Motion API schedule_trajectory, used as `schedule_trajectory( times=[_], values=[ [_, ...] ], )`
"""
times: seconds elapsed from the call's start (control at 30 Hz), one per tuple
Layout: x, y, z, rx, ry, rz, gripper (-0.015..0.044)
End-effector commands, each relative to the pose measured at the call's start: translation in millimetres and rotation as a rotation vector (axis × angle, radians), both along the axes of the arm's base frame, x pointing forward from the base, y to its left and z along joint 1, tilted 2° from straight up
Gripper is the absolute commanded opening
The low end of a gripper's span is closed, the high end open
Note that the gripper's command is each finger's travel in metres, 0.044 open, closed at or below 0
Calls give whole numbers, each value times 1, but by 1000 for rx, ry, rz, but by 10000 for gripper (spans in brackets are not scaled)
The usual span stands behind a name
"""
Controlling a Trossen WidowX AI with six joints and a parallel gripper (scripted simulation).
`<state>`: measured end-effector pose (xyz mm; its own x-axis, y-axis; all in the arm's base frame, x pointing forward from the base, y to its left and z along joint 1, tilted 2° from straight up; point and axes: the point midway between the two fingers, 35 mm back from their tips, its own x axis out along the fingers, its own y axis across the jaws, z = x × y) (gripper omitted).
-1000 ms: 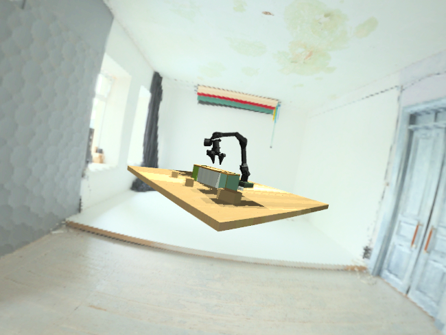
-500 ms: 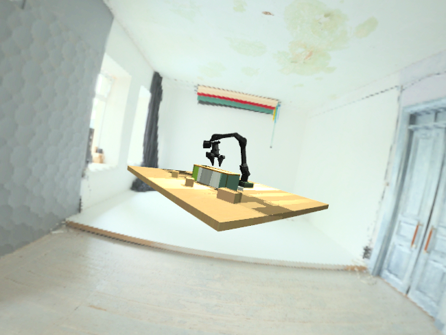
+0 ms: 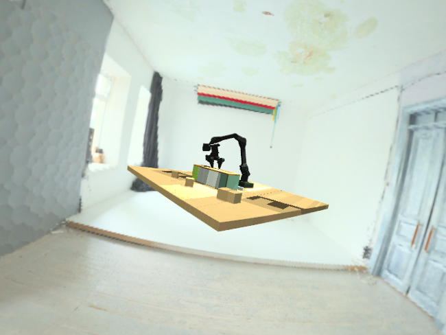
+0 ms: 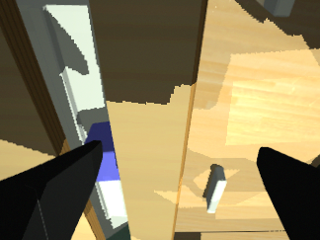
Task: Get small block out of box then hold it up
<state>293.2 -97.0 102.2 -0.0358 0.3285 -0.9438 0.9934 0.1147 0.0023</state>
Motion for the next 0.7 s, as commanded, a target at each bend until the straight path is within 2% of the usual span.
schedule_trajectory(
  times=[0.0,0.53,0.67],
  values=[
    [-2,1,-11,3,11,0,400],
    [-4,5,-36,3,11,0,400],
    [-2,4,-30,0,0,6,400]
  ],
)
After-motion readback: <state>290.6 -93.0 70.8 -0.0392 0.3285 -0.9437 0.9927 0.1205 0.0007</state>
